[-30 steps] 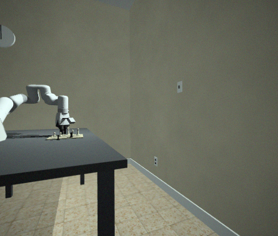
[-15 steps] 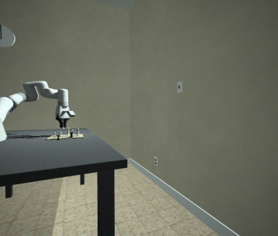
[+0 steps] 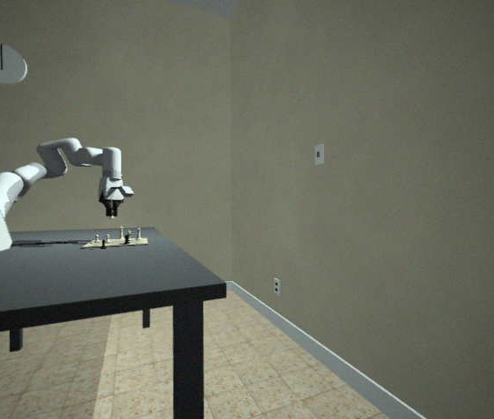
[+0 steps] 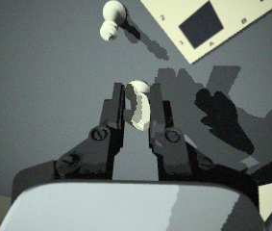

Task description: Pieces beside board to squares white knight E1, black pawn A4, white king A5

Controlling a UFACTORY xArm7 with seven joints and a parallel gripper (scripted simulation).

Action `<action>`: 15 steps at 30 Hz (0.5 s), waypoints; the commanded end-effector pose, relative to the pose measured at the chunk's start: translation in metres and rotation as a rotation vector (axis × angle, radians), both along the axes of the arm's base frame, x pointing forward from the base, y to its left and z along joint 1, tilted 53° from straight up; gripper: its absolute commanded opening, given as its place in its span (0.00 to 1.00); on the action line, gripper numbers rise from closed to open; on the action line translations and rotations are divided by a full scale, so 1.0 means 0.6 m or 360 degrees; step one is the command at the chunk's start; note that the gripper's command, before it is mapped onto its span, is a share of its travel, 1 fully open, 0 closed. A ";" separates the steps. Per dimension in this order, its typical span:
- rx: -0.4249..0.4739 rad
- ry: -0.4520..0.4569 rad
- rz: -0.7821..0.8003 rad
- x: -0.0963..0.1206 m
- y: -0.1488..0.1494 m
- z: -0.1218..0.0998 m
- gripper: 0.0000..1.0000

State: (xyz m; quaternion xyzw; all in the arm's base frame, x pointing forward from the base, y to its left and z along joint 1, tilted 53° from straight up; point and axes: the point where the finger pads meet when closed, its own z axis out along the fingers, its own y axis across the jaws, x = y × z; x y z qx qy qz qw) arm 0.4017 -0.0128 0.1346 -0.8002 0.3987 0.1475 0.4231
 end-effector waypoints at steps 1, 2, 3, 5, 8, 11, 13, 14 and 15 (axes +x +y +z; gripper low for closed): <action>-0.0003 -0.0005 -0.0007 0.001 -0.004 0.002 0.00; -0.0003 -0.0005 -0.0007 0.001 -0.004 0.002 0.00; -0.0002 -0.0005 -0.0008 0.001 -0.006 0.000 0.00; -0.0002 -0.0005 -0.0008 0.001 -0.006 0.000 0.00; 0.0005 -0.0022 -0.0027 -0.004 -0.068 -0.059 0.00; 0.0007 -0.0025 -0.0035 -0.014 -0.105 -0.101 0.00; 0.0006 -0.0021 -0.0039 -0.032 -0.142 -0.150 0.00; 0.0006 -0.0021 -0.0039 -0.032 -0.142 -0.150 0.00; 0.0004 -0.0012 -0.0037 -0.051 -0.167 -0.190 0.00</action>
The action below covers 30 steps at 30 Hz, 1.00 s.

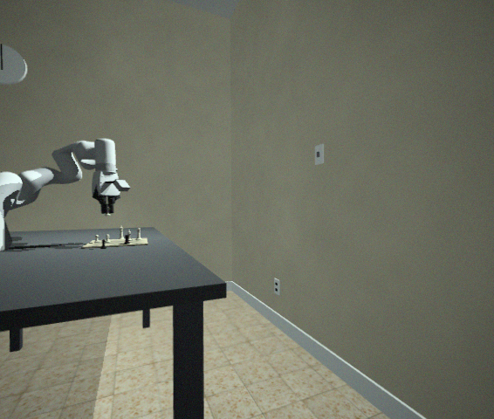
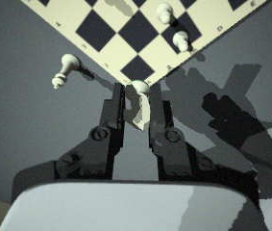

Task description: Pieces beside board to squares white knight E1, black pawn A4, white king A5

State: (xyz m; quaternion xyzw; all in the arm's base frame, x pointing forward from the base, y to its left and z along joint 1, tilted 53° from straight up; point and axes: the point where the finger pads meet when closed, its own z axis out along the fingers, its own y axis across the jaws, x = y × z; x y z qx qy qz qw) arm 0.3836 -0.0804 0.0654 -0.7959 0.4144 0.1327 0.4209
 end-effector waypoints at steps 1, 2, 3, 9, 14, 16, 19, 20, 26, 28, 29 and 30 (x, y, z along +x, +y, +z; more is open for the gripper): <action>0.0030 -0.0001 0.0027 -0.023 -0.060 -0.082 0.00; 0.0030 -0.0001 0.0027 -0.023 -0.060 -0.082 0.00; 0.0028 0.0011 0.0033 -0.045 -0.082 -0.122 0.00; 0.0026 0.0027 0.0042 -0.070 -0.102 -0.162 0.00; 0.0026 0.0027 0.0042 -0.070 -0.102 -0.162 0.00; 0.0026 0.0027 0.0042 -0.070 -0.102 -0.162 0.00; 0.0026 0.0027 0.0042 -0.070 -0.102 -0.162 0.00; 0.0026 0.0027 0.0042 -0.070 -0.102 -0.163 0.00; 0.0026 0.0027 0.0042 -0.069 -0.098 -0.166 0.00; 0.0026 0.0027 0.0042 -0.069 -0.093 -0.170 0.00; 0.0026 0.0027 0.0042 -0.068 -0.089 -0.172 0.00; 0.0026 0.0027 0.0042 -0.068 -0.085 -0.175 0.00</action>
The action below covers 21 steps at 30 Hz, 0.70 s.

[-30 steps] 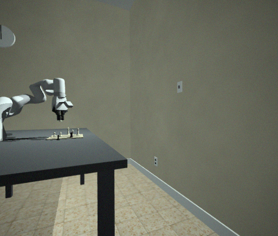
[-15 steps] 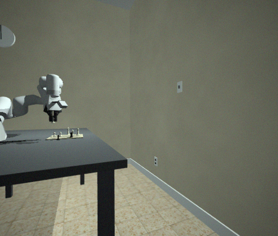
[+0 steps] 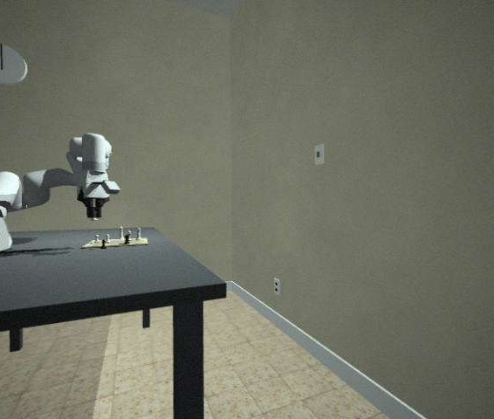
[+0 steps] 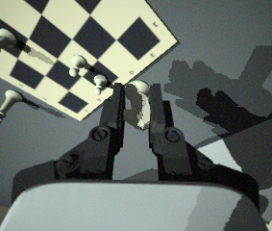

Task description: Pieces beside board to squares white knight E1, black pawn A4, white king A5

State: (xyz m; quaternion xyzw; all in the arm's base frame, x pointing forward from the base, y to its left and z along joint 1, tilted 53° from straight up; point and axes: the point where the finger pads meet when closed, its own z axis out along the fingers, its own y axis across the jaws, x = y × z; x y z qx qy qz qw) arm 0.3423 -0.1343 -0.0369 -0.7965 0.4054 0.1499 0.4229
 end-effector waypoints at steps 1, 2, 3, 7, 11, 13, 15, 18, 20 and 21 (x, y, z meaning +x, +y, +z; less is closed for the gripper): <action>-0.0004 -0.0002 -0.0004 0.002 0.009 -0.008 0.00; -0.0004 -0.0002 -0.0004 0.002 0.014 -0.012 0.00; -0.0004 -0.0002 -0.0004 0.003 0.019 -0.016 0.00; -0.0004 -0.0002 -0.0004 0.007 0.044 -0.035 0.00; -0.0004 -0.0002 -0.0004 0.008 0.057 -0.045 0.00; -0.0004 -0.0002 -0.0004 0.010 0.070 -0.054 0.00; -0.0004 -0.0002 -0.0004 0.012 0.082 -0.063 0.00; -0.0004 -0.0002 -0.0004 0.014 0.097 -0.075 0.00; -0.0004 -0.0002 -0.0004 0.015 0.104 -0.080 0.00; -0.0004 -0.0002 -0.0004 0.015 0.107 -0.083 0.00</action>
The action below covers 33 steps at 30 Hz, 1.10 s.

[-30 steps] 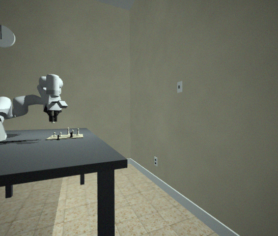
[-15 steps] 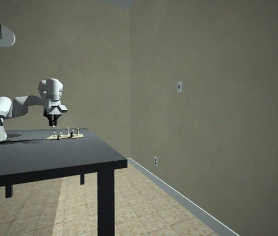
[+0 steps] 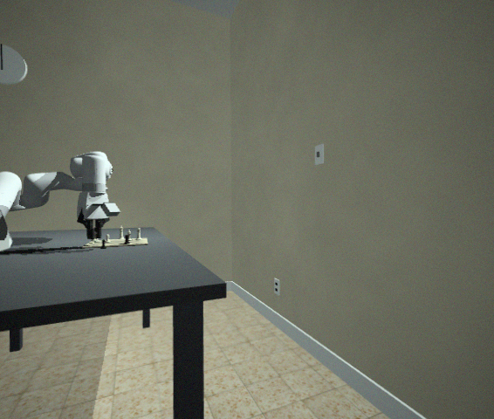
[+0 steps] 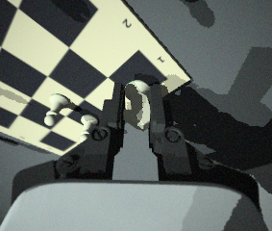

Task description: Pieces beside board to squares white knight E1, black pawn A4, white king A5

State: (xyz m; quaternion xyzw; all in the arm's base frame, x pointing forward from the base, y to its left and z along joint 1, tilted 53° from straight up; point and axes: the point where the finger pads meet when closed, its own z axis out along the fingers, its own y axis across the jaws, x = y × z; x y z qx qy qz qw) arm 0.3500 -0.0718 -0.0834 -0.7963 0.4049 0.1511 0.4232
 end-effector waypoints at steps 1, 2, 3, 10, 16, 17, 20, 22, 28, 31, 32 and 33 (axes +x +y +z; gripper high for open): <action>-0.0007 -0.0004 -0.0006 0.003 0.005 -0.007 0.00; -0.0007 -0.0004 -0.0006 0.003 0.007 -0.008 0.00; -0.0007 -0.0004 -0.0006 0.003 0.008 -0.009 0.00; -0.0007 -0.0004 -0.0006 0.003 0.010 -0.010 0.00; -0.0007 -0.0004 -0.0006 0.003 0.010 -0.010 0.00; -0.0007 -0.0004 -0.0006 0.003 0.010 -0.010 0.00; -0.0007 -0.0004 -0.0006 0.003 0.010 -0.010 0.00; -0.0007 -0.0004 -0.0006 0.003 0.010 -0.010 0.00; -0.0007 -0.0004 -0.0006 0.003 0.010 -0.010 0.00; -0.0007 -0.0004 -0.0006 0.003 0.010 -0.010 0.00; -0.0007 -0.0004 -0.0006 0.003 0.010 -0.010 0.00; -0.0007 -0.0004 -0.0006 0.003 0.010 -0.010 0.00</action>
